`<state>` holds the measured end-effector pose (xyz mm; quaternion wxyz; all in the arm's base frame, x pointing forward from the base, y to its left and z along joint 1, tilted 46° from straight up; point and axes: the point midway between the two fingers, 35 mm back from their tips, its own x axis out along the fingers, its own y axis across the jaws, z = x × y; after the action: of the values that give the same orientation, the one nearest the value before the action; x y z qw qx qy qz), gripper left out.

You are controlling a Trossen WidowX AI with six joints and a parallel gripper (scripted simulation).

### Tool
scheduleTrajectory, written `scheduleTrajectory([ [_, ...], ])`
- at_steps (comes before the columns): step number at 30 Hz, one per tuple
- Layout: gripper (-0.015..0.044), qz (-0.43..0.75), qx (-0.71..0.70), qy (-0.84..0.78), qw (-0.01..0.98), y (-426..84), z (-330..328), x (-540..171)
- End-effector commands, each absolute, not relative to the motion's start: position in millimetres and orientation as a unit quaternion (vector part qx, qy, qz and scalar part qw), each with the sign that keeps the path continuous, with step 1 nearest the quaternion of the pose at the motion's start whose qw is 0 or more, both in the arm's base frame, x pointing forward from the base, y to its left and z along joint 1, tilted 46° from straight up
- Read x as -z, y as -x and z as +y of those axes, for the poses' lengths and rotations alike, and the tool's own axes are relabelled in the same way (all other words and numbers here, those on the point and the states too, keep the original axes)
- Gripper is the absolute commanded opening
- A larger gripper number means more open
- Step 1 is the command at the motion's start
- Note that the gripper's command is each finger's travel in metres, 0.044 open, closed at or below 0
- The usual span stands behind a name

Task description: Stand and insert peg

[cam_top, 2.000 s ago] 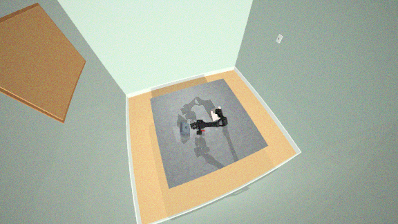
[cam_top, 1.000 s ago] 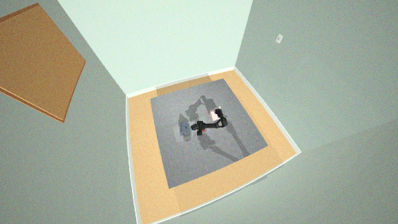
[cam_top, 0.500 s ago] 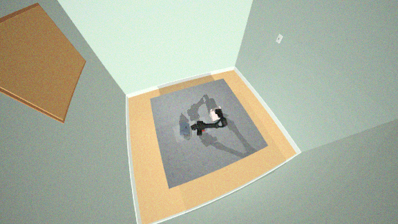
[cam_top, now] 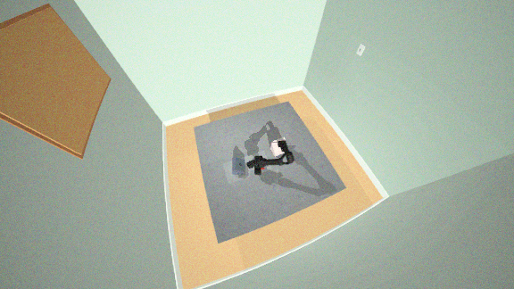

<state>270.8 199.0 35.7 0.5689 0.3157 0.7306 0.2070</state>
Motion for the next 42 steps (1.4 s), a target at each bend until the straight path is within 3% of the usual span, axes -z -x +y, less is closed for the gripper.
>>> scheduleTrajectory([
  [1,0.0050,0.721,-0.201,-0.318,0.582,-269.9,197.1,-37.6],
  [42,0.0050,0.607,-0.140,-0.349,0.700,-256.6,183.5,-56.8],
])
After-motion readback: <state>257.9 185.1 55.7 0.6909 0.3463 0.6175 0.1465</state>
